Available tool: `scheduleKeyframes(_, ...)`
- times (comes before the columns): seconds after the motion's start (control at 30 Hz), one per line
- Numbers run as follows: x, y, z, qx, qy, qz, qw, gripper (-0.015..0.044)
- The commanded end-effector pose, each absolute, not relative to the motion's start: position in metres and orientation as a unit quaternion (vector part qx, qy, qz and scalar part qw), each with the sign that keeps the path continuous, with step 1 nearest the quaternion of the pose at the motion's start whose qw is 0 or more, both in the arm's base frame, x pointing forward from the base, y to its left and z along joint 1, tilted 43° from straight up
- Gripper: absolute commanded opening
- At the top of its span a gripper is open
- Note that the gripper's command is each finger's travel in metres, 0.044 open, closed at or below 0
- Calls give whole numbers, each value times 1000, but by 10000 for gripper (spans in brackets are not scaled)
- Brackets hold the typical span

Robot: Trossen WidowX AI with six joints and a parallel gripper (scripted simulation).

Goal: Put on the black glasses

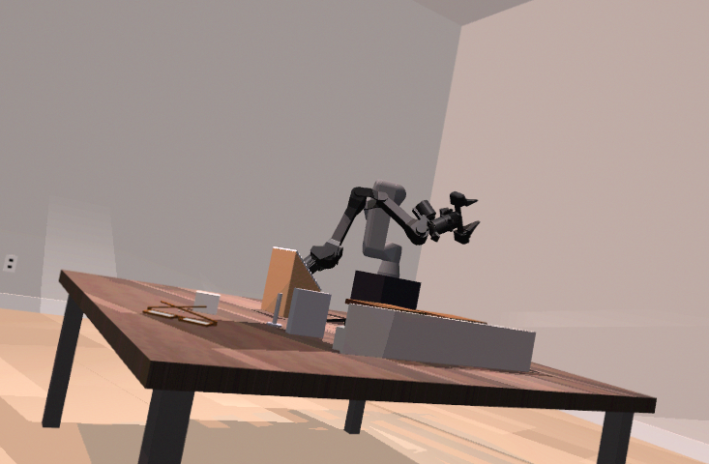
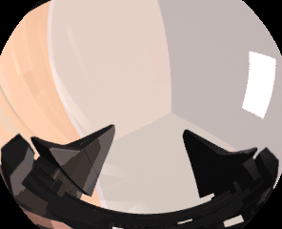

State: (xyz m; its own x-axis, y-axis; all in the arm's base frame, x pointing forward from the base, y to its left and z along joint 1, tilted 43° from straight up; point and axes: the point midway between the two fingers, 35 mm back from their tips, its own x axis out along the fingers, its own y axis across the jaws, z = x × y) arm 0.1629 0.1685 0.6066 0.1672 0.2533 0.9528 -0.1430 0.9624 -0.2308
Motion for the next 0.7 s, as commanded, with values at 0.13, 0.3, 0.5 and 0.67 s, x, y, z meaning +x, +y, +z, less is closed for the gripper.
scheduleKeyframes(0.13, 163, 169, 607, -44, -632, 130, 763, 440)
scheduleKeyframes(0.3, 168, 170, 604, -53, -627, 132, 766, 387)
scheduleKeyframes(0.5, 214, 189, 577, -101, -564, 173, 801, 230)
scheduleKeyframes(0.67, 262, 208, 538, -123, -476, 228, 841, 200)
